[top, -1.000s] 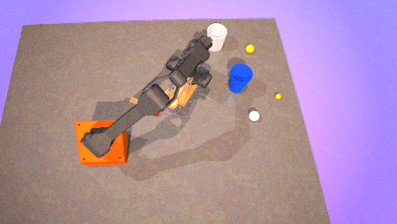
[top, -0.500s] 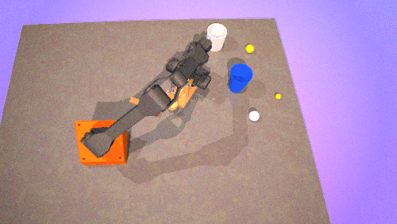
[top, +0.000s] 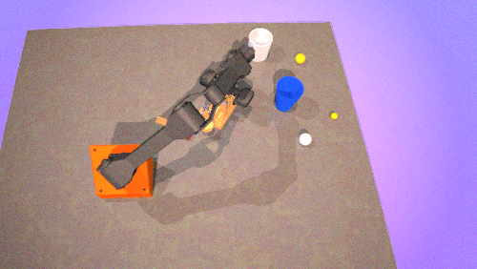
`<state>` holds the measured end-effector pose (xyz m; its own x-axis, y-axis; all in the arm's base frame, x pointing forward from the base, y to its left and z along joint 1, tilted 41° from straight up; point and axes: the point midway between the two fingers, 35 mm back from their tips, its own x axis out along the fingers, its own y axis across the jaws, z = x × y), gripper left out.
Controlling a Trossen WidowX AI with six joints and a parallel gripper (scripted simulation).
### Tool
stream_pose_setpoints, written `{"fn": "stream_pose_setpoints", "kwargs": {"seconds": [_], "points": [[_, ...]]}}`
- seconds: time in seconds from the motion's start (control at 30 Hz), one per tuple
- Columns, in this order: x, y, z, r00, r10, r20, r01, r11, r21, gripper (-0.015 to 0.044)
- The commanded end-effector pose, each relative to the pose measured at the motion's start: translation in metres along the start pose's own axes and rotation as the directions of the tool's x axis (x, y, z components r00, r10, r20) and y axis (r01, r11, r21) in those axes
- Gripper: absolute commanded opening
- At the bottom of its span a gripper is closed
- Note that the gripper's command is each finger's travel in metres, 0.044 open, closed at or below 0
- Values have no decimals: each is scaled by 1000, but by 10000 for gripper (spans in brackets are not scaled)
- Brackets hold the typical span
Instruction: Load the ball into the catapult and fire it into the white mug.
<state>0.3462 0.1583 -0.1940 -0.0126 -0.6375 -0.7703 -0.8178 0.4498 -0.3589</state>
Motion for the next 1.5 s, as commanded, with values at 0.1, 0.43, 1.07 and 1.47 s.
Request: {"fn": "stream_pose_setpoints", "kwargs": {"seconds": [0.1,0.43,1.07,1.47], "points": [[-74,0,4,1000,2,6,-2,1000,2,440],[-84,3,4,1000,-12,9,12,1000,-9,440],[-101,15,-36,993,-117,-8,114,954,279,300],[-58,36,-112,999,-51,-11,47,781,623,300]]}}
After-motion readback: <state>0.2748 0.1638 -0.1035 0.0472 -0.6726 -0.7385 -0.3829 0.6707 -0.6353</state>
